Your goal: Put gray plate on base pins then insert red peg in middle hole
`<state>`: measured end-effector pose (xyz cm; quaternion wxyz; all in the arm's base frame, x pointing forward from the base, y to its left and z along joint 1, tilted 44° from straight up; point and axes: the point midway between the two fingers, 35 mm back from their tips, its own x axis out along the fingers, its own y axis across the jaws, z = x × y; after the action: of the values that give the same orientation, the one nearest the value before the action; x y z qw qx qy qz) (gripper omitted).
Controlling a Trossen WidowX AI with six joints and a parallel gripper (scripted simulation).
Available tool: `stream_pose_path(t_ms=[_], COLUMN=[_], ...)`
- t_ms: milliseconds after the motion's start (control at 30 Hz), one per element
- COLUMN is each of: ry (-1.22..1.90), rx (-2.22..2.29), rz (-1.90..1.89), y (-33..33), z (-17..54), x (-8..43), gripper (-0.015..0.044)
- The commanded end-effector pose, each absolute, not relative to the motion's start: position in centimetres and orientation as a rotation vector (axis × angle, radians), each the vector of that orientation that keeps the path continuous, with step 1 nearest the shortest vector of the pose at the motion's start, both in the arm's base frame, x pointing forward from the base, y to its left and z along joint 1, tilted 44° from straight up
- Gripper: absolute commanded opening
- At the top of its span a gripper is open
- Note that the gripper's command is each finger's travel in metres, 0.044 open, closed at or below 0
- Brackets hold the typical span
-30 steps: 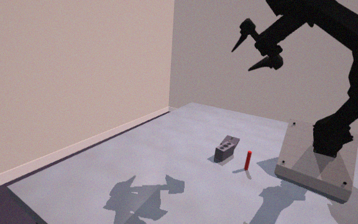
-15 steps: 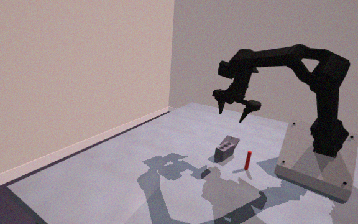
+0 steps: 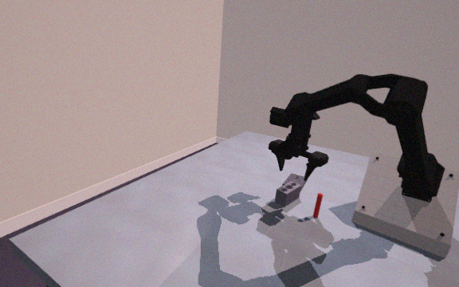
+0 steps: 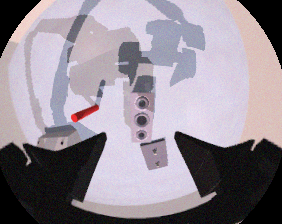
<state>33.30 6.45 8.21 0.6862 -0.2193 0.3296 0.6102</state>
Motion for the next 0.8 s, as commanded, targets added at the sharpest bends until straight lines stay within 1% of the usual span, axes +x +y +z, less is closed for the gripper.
stream_pose_path(t_ms=[0,767], ry=[0.737,0.737], rx=[-0.481,-0.481], rz=[1.362,1.362], y=[7.5,10.0], z=[7.1,4.7], x=[33.3,33.9], gripper=[0.0440,0.0440])
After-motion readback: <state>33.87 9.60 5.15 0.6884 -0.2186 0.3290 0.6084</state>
